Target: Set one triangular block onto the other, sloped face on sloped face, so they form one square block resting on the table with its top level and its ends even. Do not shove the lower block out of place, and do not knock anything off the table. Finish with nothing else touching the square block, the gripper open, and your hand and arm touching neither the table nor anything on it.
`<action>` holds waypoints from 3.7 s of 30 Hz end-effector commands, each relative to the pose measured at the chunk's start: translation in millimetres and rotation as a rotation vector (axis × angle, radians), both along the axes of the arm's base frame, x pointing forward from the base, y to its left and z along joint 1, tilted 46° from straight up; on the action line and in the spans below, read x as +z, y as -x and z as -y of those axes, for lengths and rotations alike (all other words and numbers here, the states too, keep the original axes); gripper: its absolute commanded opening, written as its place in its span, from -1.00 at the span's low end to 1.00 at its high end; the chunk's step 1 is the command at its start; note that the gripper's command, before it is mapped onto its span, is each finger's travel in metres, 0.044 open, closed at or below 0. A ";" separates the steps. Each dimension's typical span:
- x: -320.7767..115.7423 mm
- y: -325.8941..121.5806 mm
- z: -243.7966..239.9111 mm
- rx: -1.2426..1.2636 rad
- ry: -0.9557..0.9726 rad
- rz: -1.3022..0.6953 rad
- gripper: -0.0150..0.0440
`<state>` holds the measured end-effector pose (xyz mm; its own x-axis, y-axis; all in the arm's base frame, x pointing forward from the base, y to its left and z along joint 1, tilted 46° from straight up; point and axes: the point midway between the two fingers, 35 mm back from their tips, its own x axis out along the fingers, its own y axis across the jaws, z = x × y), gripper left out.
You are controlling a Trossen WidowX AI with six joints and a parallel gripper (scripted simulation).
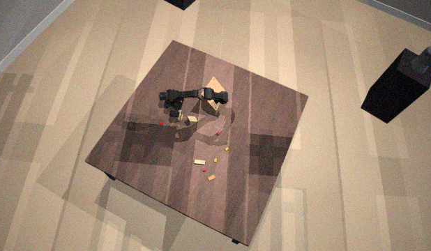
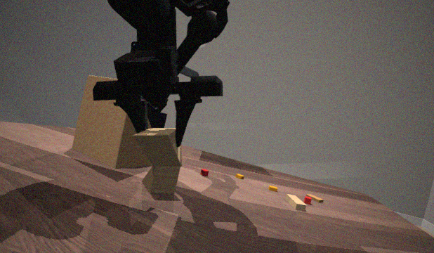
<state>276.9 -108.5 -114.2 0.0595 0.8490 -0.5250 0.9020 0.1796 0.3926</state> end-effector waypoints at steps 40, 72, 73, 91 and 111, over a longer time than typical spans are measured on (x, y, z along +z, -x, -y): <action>65.1 28.9 -0.3 0.530 0.229 0.432 -0.49; 117.1 100.4 -44.3 0.529 0.224 0.426 -0.49; 113.2 98.9 -46.8 0.529 0.224 0.426 -0.49; 67.0 84.8 -77.8 0.529 0.221 0.430 -0.49; 46.1 79.7 -93.6 0.530 0.216 0.427 -0.49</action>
<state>196.6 -15.5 -67.9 -0.0983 0.6974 -0.7099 0.4424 0.6696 0.5966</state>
